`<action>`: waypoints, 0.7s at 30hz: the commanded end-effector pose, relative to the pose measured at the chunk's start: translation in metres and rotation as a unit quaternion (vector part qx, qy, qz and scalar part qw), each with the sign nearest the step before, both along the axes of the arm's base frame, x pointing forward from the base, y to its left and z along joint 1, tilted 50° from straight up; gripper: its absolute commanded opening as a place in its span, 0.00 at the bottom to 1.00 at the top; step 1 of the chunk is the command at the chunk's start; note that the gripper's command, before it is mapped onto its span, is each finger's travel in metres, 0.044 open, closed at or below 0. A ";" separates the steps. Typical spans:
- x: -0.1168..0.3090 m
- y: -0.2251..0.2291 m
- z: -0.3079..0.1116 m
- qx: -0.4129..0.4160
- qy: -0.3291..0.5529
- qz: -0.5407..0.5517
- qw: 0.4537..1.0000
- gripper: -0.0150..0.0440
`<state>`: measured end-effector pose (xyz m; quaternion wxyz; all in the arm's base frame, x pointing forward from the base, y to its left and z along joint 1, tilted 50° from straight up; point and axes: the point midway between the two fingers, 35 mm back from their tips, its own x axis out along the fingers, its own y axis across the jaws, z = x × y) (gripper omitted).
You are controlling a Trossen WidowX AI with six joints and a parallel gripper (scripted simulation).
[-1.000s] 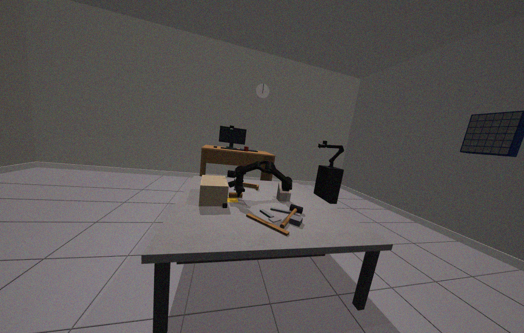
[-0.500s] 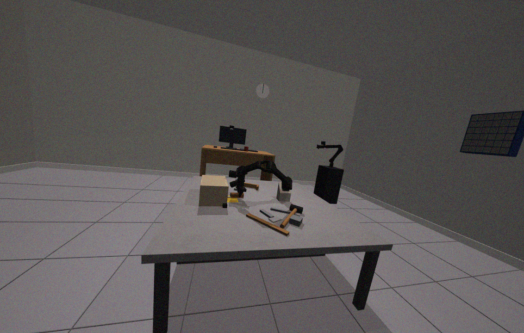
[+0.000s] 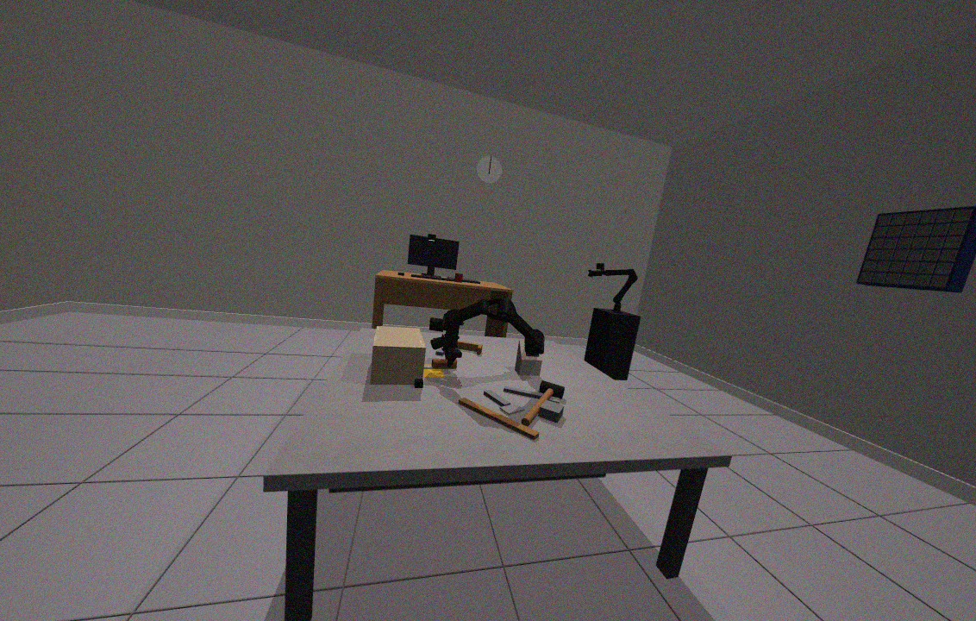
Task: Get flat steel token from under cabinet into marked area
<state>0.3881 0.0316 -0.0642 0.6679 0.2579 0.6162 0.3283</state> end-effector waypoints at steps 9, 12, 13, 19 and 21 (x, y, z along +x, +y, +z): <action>-0.015 0.000 -0.002 0.001 0.001 0.002 1.000 0.25; -0.018 0.000 -0.003 0.001 0.001 0.002 1.000 0.25; -0.019 -0.001 -0.003 0.001 0.001 0.002 1.000 0.25; -0.025 -0.001 -0.004 0.001 0.001 0.002 1.000 0.25; -0.027 -0.001 -0.004 0.001 0.001 0.002 1.000 0.25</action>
